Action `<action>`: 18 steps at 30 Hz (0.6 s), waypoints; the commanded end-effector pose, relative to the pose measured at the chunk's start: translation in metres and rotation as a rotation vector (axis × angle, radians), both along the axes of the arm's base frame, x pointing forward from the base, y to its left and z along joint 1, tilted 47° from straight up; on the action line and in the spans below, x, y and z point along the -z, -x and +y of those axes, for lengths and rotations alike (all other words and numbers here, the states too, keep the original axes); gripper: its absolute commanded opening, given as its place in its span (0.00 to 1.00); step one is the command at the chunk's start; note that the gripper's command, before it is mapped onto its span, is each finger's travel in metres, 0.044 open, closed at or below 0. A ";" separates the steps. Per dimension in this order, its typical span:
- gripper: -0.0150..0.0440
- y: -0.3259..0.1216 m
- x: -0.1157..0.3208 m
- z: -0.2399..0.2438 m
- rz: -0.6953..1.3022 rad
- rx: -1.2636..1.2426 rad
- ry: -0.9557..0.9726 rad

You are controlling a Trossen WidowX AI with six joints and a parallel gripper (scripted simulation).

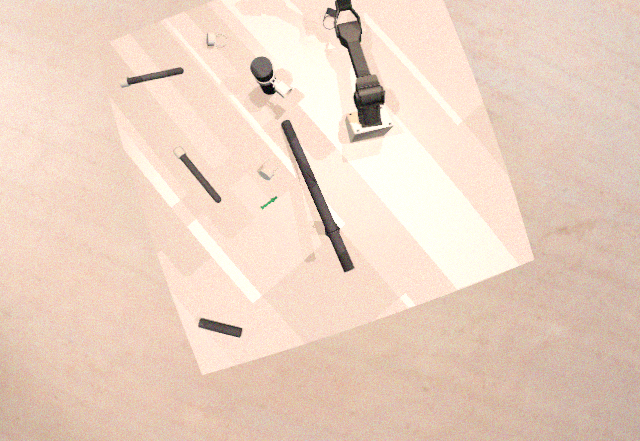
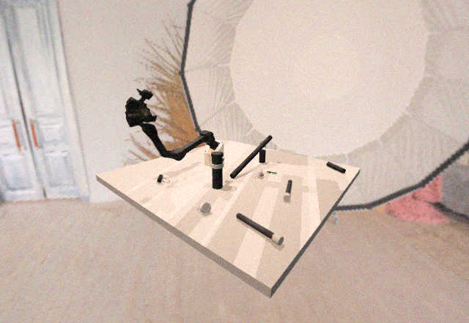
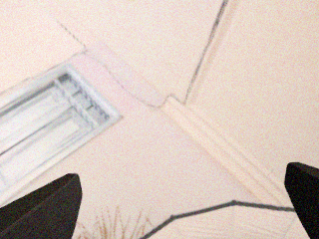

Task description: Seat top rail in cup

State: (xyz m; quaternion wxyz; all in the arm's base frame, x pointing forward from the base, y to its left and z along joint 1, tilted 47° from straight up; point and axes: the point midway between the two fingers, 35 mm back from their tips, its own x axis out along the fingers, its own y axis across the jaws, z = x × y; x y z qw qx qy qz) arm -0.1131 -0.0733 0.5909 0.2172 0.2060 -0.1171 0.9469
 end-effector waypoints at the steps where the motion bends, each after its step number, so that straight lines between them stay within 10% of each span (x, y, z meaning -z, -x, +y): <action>1: 0.98 0.000 0.000 0.001 0.001 0.002 0.003; 18: 1.00 -0.053 0.057 0.244 0.217 0.501 0.608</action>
